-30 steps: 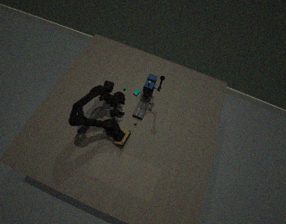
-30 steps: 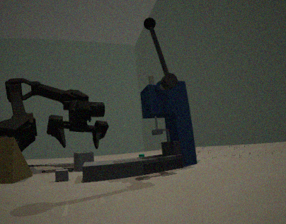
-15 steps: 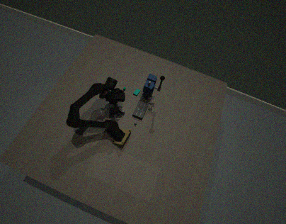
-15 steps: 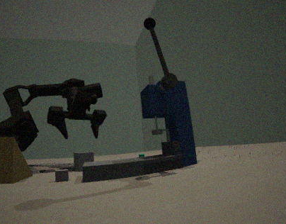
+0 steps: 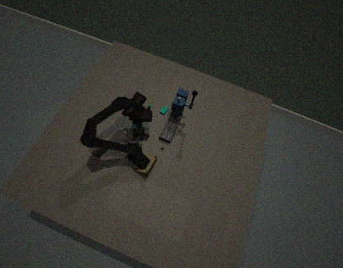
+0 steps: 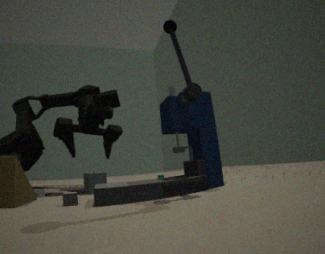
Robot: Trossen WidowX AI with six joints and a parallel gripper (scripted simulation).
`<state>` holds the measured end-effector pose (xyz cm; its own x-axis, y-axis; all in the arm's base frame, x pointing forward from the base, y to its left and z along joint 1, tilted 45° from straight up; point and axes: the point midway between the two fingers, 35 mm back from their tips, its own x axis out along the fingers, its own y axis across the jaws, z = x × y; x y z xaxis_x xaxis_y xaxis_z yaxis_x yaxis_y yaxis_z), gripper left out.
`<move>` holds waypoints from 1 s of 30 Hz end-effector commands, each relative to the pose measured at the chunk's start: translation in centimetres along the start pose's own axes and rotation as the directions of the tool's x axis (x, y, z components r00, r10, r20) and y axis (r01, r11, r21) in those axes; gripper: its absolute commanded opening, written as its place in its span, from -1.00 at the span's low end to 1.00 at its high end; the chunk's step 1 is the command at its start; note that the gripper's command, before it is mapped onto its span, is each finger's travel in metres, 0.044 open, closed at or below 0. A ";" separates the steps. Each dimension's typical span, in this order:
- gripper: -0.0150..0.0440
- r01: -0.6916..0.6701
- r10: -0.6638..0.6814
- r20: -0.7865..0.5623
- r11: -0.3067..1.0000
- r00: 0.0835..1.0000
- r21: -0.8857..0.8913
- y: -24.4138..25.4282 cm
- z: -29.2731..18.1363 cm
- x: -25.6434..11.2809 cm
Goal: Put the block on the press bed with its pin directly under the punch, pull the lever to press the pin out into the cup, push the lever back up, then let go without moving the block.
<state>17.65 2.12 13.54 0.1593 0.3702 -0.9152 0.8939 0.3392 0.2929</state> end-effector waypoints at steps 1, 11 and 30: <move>1.00 0.025 -0.026 -0.173 1.000 0.985 -0.009 -0.2 0.7 0.3; 1.00 -0.055 0.057 -0.397 0.998 0.916 0.015 0.3 2.1 -0.1; 1.00 -0.056 0.057 -0.396 0.998 0.917 0.014 0.5 0.7 3.4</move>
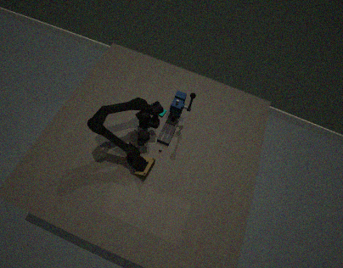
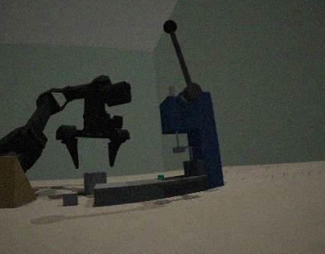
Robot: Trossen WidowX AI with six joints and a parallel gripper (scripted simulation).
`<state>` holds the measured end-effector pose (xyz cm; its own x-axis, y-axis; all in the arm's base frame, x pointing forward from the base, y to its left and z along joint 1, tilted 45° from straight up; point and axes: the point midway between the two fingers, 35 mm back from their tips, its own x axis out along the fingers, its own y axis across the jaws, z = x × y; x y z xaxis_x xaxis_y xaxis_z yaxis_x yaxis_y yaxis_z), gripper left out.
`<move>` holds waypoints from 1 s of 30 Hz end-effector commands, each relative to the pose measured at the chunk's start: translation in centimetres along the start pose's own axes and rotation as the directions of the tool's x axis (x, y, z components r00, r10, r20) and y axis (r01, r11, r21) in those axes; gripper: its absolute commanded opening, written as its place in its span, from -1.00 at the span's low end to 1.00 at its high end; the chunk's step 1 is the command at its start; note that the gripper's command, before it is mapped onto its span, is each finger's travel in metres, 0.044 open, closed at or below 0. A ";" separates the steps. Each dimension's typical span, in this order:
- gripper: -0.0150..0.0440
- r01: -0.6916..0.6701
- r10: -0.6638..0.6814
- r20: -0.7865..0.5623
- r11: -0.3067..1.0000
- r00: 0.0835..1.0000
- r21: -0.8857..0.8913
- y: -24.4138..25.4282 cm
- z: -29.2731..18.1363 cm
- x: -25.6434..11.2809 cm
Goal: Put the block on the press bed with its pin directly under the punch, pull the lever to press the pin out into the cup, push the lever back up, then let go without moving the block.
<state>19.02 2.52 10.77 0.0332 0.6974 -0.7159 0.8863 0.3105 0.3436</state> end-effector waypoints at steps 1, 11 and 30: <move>1.00 0.000 0.000 -0.005 1.000 1.000 0.007 0.0 -0.1 0.7; 1.00 -0.001 0.001 -0.004 1.000 1.000 0.007 0.0 0.0 2.3; 1.00 -0.003 0.003 -0.009 1.000 1.000 0.006 -0.1 -0.3 5.1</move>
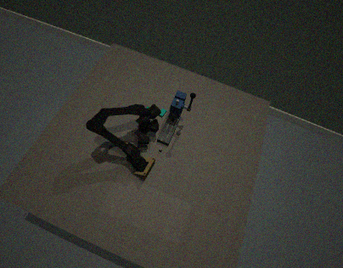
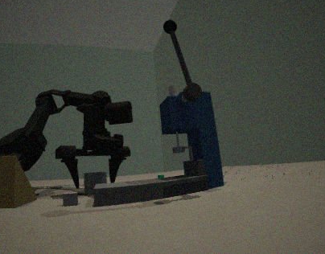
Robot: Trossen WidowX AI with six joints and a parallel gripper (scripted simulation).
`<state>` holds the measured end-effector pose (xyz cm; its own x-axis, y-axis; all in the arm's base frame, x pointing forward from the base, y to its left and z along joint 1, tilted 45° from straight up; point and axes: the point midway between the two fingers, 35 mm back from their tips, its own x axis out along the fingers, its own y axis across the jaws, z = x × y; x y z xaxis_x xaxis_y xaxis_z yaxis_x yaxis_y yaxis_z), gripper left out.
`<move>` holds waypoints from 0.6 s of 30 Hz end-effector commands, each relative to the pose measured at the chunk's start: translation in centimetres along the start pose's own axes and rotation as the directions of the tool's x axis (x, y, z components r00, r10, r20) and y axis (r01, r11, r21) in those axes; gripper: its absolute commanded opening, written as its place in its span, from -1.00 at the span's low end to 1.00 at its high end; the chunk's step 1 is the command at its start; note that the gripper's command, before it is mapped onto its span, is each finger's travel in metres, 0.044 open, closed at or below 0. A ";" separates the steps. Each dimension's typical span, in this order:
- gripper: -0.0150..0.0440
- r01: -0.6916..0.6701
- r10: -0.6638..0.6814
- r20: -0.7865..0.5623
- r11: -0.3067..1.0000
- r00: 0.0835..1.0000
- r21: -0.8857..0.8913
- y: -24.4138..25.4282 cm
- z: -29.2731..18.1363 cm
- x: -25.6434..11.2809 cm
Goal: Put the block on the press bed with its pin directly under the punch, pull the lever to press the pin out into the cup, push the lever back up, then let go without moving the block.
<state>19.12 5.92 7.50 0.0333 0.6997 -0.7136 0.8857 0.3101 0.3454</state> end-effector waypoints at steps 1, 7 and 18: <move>0.91 -0.001 0.001 -0.006 1.000 1.000 0.007 -0.1 -0.1 0.4; 0.38 -0.001 0.001 -0.006 1.000 1.000 0.007 -0.1 -0.1 0.4; -0.14 -0.001 0.001 -0.005 1.000 1.000 0.007 -0.1 -0.1 0.3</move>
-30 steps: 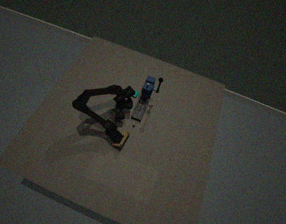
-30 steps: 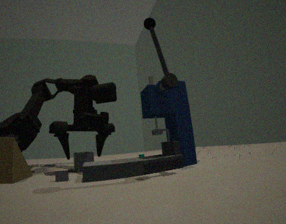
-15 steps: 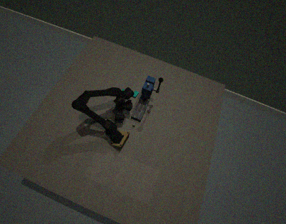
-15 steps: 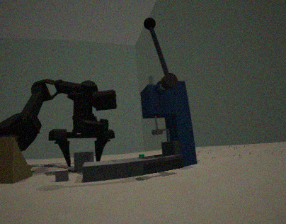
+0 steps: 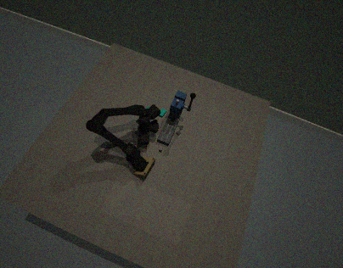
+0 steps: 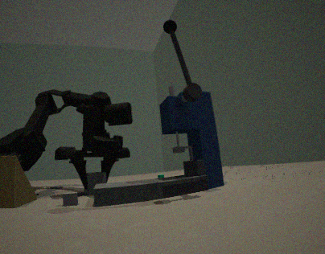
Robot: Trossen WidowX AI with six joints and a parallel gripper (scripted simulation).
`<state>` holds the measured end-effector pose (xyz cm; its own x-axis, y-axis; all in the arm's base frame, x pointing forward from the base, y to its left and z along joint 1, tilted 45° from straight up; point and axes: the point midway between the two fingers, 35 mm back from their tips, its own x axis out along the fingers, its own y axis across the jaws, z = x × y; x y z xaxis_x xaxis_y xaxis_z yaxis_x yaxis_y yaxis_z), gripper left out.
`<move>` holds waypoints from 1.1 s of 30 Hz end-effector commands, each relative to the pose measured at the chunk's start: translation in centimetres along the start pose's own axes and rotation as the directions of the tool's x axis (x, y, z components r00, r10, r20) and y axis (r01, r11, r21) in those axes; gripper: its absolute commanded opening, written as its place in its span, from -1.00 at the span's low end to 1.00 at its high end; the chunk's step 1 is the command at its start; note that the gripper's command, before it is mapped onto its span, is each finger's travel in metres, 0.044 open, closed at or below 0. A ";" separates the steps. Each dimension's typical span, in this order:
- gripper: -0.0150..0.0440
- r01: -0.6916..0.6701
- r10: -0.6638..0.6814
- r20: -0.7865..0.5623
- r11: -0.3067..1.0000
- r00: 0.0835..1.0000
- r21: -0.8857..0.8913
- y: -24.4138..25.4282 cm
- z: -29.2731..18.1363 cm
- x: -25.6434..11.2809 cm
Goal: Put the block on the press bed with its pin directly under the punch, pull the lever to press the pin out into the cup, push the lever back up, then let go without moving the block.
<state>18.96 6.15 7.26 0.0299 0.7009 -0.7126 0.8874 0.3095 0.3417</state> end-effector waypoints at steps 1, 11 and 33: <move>-0.23 -0.003 0.003 -0.001 1.000 1.000 0.004 0.1 0.0 -0.3; -0.49 0.002 -0.002 0.010 1.000 1.000 0.007 0.3 0.4 -5.1; -0.49 0.002 -0.002 0.011 1.000 1.000 0.010 -0.5 4.4 -11.2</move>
<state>19.82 -3.30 12.85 0.0308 0.6995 -0.7139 0.8949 0.2989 0.3315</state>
